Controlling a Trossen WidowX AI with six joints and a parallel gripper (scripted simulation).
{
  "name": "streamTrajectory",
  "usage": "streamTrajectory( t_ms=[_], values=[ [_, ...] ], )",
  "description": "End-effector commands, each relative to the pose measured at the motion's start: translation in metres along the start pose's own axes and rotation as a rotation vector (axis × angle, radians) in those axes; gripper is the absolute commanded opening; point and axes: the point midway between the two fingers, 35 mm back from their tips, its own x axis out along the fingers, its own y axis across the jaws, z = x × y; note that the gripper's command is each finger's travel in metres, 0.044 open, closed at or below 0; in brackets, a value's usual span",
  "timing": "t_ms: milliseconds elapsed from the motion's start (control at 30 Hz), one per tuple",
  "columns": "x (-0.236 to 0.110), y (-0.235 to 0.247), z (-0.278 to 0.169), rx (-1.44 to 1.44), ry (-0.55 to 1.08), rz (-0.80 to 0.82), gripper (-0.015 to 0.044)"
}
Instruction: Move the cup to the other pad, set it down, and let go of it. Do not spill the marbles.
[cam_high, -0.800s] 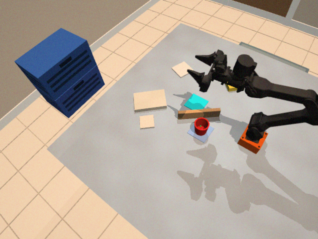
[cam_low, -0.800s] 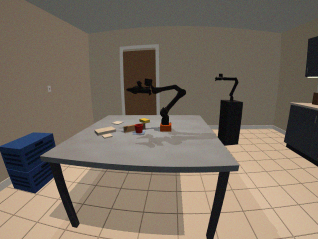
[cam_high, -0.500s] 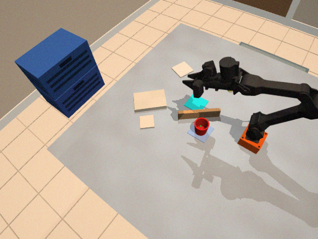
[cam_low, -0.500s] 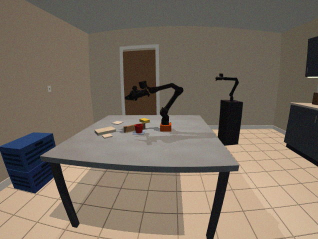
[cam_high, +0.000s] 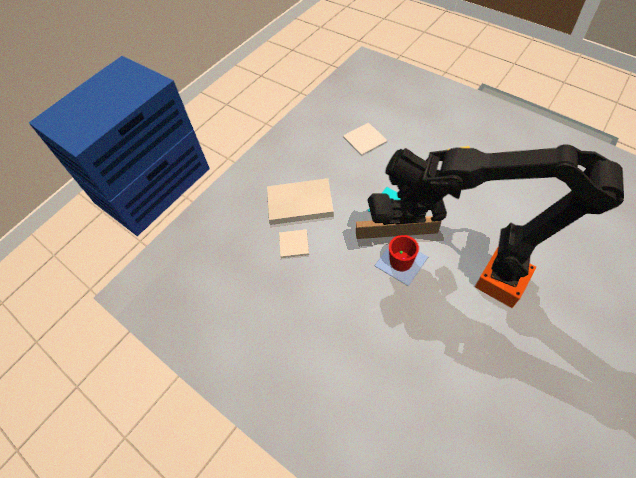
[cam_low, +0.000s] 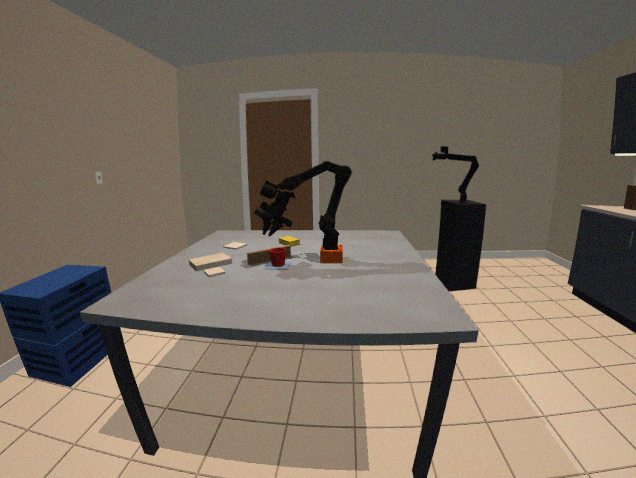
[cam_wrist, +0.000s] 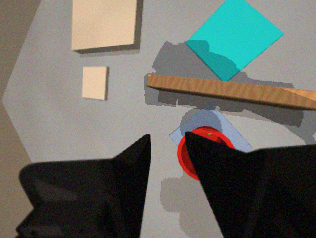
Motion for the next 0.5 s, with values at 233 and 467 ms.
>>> streamTrajectory(
  t_ms=[233,467],
  values=[
    [0.0068,-0.0571,-0.0463,0.335,0.173,-0.433,0.0148],
    [0.0068,-0.0571,-0.0463,0.335,0.173,-0.433,0.0148]
  ],
)
